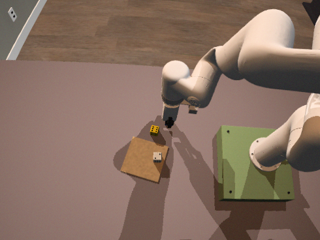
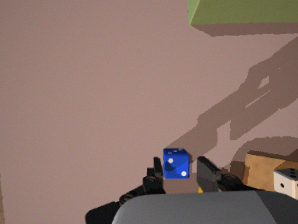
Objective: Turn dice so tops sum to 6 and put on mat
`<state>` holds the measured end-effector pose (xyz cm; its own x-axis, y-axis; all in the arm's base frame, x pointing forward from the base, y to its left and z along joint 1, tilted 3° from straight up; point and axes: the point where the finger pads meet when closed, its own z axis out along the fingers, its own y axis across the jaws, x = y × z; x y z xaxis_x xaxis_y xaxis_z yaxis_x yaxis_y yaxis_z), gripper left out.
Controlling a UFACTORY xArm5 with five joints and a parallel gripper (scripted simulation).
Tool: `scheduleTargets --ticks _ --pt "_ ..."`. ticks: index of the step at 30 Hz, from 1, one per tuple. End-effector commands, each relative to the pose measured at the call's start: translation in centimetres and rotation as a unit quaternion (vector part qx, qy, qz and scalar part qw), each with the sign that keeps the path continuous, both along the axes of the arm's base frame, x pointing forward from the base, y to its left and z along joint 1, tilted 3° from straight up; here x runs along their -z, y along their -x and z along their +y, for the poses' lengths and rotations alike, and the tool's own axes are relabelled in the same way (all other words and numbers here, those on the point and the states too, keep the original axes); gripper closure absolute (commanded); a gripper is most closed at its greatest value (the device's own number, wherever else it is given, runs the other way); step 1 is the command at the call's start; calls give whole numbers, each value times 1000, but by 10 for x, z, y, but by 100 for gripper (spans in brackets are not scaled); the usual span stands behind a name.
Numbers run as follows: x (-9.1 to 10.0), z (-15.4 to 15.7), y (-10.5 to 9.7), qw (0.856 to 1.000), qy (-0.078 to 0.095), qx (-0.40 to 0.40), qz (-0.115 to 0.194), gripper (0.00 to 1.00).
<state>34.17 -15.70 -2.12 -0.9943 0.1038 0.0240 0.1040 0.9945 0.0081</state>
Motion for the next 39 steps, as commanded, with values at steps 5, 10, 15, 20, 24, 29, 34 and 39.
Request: scheduleTargets --ticks 5,10,15,20,24,29,34,39 --pt "-1 -1 -1 1000 1 0 -1 53" --pt "-1 -1 -1 1000 1 0 -1 53" --pt "-1 -1 -1 1000 1 0 -1 53" --pt "2 0 -1 1000 1 0 -1 53" --pt "8 0 -1 1000 1 0 -1 53" --pt "14 0 -1 1000 1 0 -1 53" --pt "25 1 -1 1000 1 0 -2 53" --pt "31 1 -1 1000 1 0 -2 53"
